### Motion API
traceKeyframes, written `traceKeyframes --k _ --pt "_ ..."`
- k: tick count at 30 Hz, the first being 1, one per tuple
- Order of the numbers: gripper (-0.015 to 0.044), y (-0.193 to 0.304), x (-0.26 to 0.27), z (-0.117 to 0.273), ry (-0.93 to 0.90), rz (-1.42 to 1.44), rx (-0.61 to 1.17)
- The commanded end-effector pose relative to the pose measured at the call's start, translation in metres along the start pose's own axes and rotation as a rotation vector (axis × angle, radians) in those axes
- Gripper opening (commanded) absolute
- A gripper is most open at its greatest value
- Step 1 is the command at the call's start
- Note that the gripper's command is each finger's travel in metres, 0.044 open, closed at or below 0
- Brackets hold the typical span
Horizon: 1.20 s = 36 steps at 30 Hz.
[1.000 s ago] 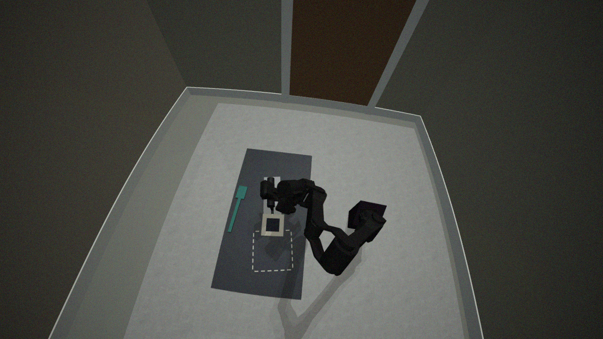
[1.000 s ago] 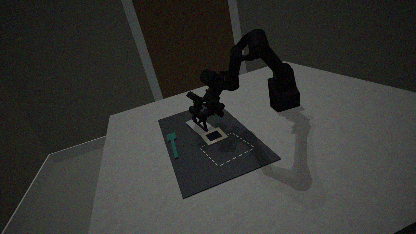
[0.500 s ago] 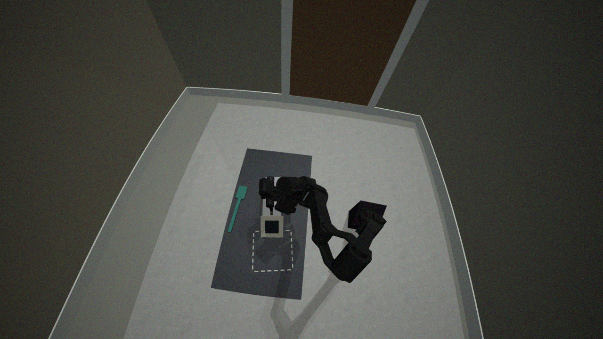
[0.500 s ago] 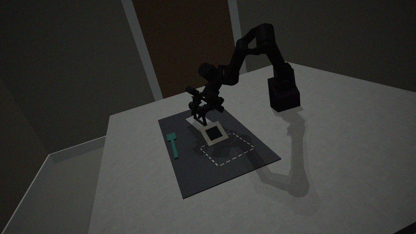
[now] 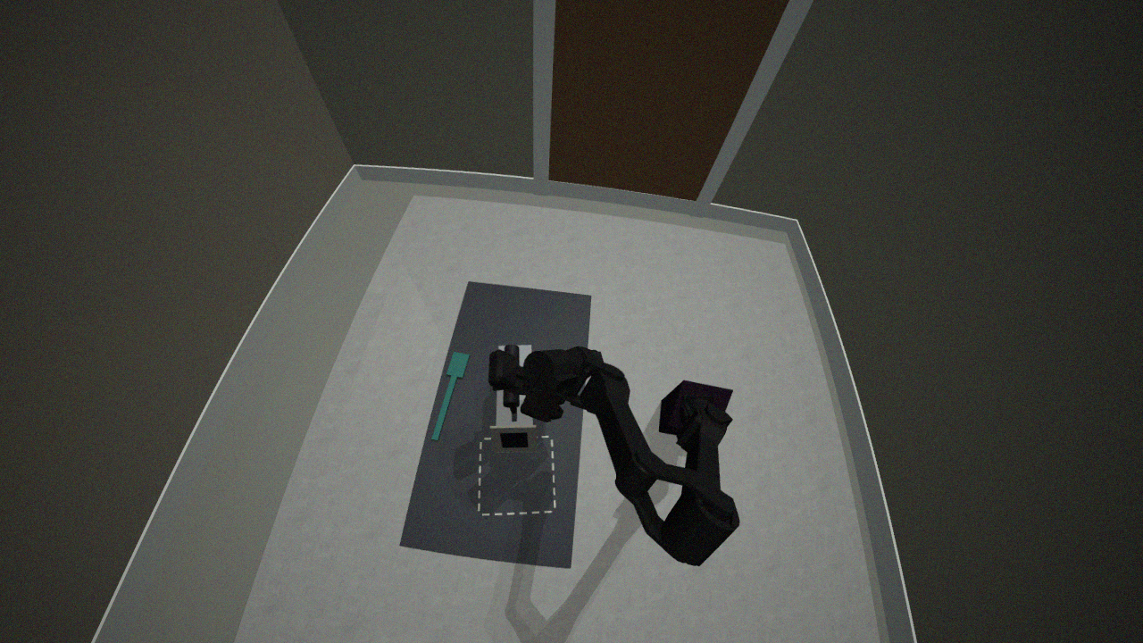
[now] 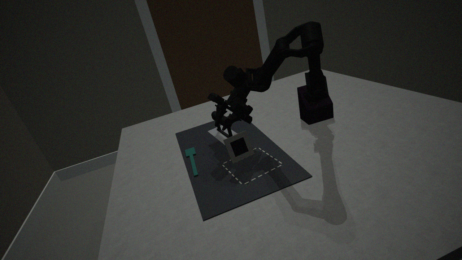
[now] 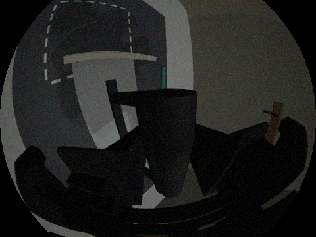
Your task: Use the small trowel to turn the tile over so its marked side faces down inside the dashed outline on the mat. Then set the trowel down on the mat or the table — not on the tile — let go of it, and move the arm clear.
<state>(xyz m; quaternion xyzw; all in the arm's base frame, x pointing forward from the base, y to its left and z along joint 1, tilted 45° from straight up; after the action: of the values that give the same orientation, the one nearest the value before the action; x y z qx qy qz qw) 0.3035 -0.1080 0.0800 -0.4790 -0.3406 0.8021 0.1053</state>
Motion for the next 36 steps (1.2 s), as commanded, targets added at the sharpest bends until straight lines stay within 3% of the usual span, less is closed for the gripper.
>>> traceKeyframes --k 1,14,28,36 --pt "0.0 -0.012 -0.006 0.003 0.018 0.011 0.004" --pt "0.0 -0.03 -0.004 0.001 0.018 0.01 0.004" --pt "0.0 0.027 -0.023 0.02 0.016 0.013 0.007" --pt "0.0 0.03 -0.024 0.021 0.017 0.014 0.006"
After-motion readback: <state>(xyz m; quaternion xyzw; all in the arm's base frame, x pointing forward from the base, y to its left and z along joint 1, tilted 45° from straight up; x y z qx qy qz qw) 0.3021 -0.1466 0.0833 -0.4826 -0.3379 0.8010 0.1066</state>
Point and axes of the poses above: the point midway between the two fingers, 35 mm back from their tips, its own z axis back along the fingers, its own x axis across the jaws, y = z × x, the point moved 9 cm from there along z, back along the fingers, and after that the axes turned 3 degrees about z, right-handed, at the moved point
